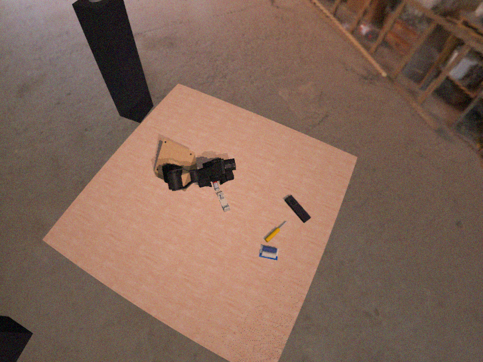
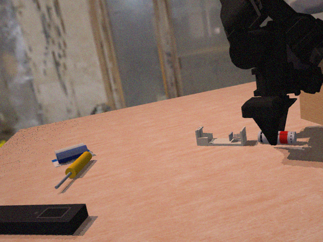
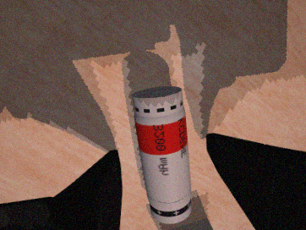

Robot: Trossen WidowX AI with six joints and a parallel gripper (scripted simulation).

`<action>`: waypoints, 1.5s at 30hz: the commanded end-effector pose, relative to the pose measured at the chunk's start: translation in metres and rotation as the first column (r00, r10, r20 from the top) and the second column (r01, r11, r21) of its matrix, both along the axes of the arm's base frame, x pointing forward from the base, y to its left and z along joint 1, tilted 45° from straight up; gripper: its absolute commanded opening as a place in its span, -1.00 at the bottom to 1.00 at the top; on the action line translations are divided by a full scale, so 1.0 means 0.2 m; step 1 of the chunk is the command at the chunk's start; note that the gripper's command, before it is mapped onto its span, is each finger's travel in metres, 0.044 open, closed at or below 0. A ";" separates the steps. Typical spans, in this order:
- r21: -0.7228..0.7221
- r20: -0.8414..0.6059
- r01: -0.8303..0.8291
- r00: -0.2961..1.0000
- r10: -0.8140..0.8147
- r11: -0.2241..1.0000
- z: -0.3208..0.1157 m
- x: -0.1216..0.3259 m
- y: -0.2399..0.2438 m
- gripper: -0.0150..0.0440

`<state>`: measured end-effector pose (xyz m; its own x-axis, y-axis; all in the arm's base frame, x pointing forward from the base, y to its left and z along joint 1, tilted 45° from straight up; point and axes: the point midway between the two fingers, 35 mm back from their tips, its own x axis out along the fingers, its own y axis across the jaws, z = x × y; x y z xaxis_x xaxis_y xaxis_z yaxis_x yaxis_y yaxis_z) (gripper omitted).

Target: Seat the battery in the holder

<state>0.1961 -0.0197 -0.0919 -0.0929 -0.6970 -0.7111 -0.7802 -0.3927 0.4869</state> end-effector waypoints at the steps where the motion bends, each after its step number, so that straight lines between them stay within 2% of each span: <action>1: -0.003 -0.001 -0.004 1.000 0.004 1.000 -0.01 0.00 -0.01 0.15; 4: -0.003 -0.001 -0.004 1.000 0.004 1.000 -0.01 0.00 -0.01 -0.12; 9: -0.003 -0.001 -0.004 1.000 0.004 1.000 -0.01 0.00 -0.01 -0.22; 16: 0.002 -0.007 0.001 1.000 -0.001 1.000 0.01 0.00 0.01 -0.22; 23: 0.000 -0.002 -0.004 1.000 0.004 1.000 0.15 0.02 0.14 -0.22; 29: -0.001 -0.002 -0.005 1.000 0.005 1.000 0.17 0.03 0.17 -0.22; 41: 0.007 -0.069 -0.070 0.995 0.070 0.998 0.48 0.41 -0.02 -0.22; 45: 0.007 -0.079 -0.080 0.994 0.081 0.997 0.52 0.45 -0.06 -0.22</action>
